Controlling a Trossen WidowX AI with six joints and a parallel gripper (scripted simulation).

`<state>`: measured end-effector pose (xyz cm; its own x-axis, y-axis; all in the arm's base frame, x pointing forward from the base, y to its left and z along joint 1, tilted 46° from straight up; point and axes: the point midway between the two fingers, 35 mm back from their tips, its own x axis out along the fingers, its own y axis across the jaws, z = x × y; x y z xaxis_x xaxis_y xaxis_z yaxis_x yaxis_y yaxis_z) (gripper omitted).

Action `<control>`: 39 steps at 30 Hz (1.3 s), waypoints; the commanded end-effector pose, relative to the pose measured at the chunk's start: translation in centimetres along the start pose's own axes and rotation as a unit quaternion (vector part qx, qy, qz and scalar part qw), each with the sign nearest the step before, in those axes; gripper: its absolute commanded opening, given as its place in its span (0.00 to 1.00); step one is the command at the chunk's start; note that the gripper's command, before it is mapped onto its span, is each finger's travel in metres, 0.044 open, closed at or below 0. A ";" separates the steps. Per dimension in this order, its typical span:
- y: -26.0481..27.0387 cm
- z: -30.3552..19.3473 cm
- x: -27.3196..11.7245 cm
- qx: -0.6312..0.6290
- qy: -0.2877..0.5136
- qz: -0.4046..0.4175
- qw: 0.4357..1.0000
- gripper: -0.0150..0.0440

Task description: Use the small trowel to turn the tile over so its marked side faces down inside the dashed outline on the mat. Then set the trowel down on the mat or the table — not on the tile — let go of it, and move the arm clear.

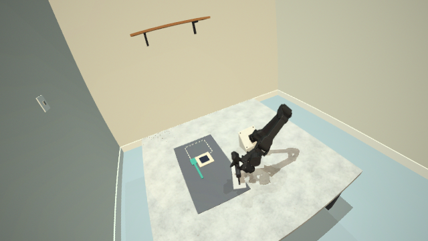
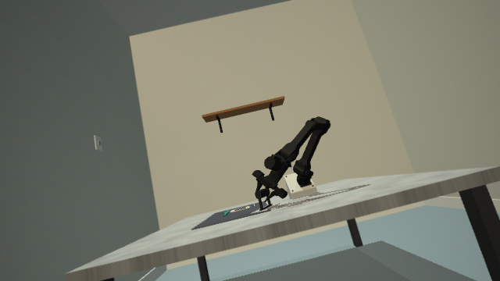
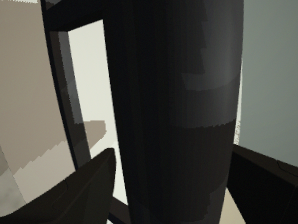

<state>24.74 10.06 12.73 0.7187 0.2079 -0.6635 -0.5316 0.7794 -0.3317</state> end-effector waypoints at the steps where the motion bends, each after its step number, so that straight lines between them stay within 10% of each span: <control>1: 0.1 -0.3 0.3 -0.003 0.003 0.003 1.000 0.58; 24: 0.1 -0.3 0.3 -0.003 0.003 0.003 1.000 0.26; 39: -3.0 -0.1 -2.0 -0.003 0.005 0.003 1.000 0.25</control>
<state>24.68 8.12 13.65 0.6963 0.2117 -0.6859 -0.5511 0.7699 -0.3218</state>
